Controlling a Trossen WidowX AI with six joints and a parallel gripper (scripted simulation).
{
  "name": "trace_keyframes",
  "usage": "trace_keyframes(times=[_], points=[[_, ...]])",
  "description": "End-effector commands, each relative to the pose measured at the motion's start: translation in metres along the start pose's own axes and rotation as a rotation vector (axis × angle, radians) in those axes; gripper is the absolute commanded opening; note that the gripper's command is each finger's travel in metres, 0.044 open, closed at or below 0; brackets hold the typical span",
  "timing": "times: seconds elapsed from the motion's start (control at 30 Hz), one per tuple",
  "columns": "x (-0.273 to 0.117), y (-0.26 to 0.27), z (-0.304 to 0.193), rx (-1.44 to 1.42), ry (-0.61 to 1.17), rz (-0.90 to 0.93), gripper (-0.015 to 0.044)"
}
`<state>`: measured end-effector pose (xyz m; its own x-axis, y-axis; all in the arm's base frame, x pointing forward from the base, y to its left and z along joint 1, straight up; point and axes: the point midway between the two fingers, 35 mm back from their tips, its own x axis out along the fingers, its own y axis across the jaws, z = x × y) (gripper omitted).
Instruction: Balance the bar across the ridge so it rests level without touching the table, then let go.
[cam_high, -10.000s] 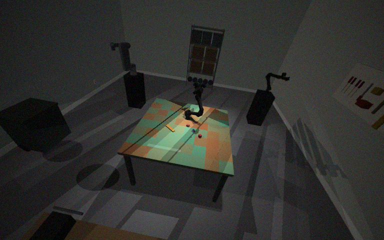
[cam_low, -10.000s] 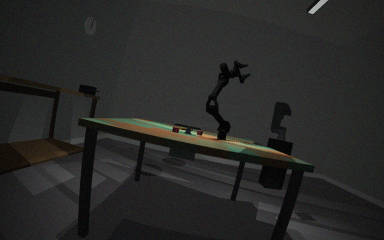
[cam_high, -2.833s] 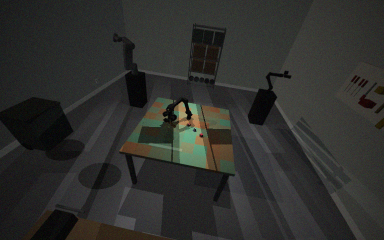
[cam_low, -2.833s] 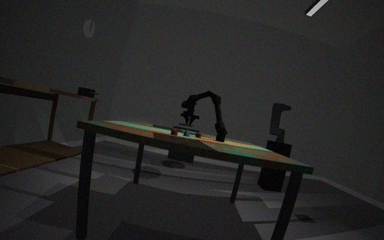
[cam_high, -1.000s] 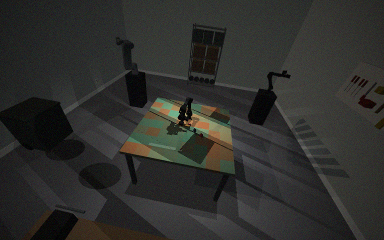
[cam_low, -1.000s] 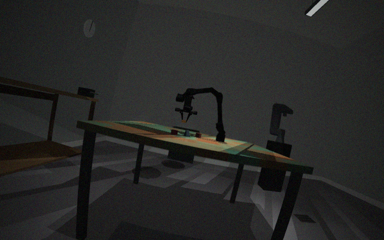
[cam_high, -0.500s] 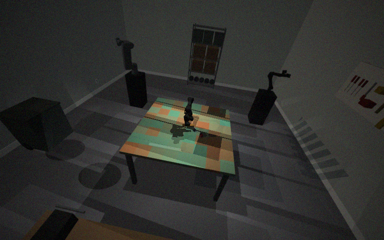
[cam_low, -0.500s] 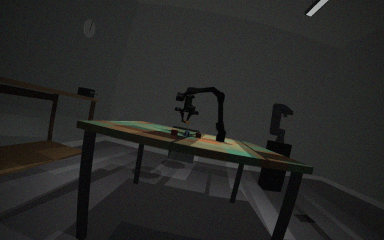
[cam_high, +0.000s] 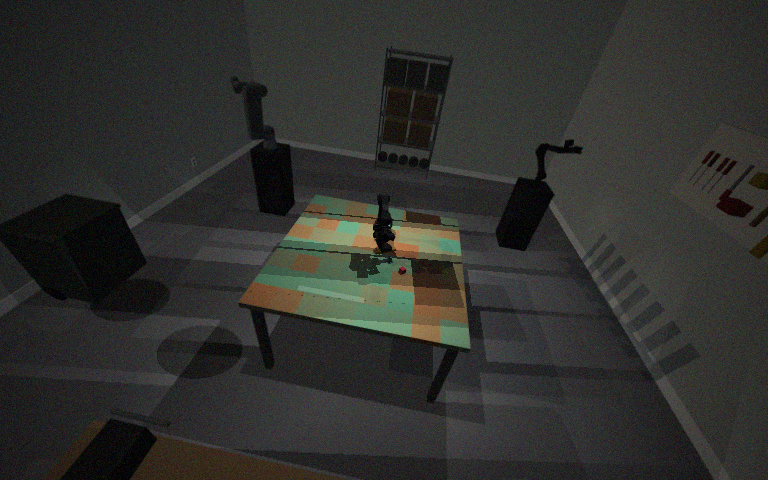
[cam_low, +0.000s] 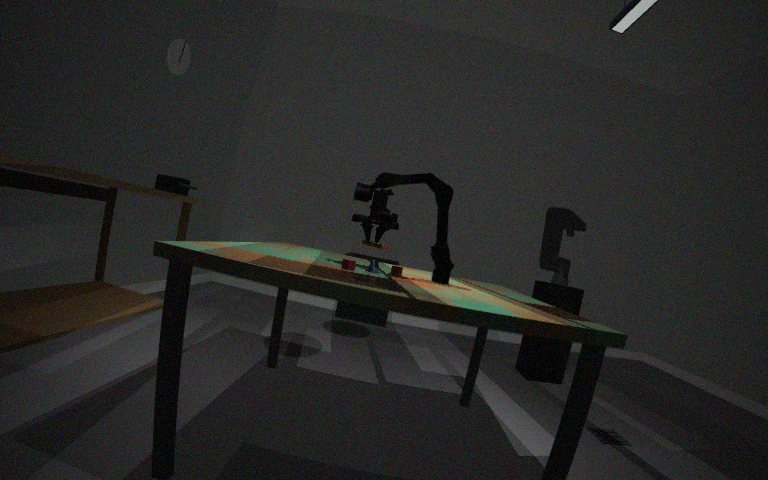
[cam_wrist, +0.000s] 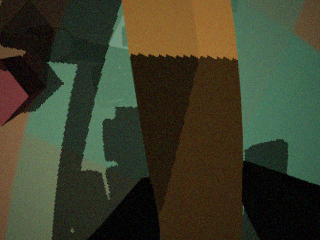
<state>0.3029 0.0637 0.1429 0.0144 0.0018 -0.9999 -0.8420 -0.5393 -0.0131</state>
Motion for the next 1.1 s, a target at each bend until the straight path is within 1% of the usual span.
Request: trace_keyframes(times=[0.0,0.3,1.07], points=[[-0.002,-0.004,0.014,-0.074,0.002,-0.011,0.0000],[-0.002,-0.016,0.042,-0.208,0.001,-0.012,0.0000],[0.031,-0.019,0.043,-0.209,0.000,-0.012,0.0000]])
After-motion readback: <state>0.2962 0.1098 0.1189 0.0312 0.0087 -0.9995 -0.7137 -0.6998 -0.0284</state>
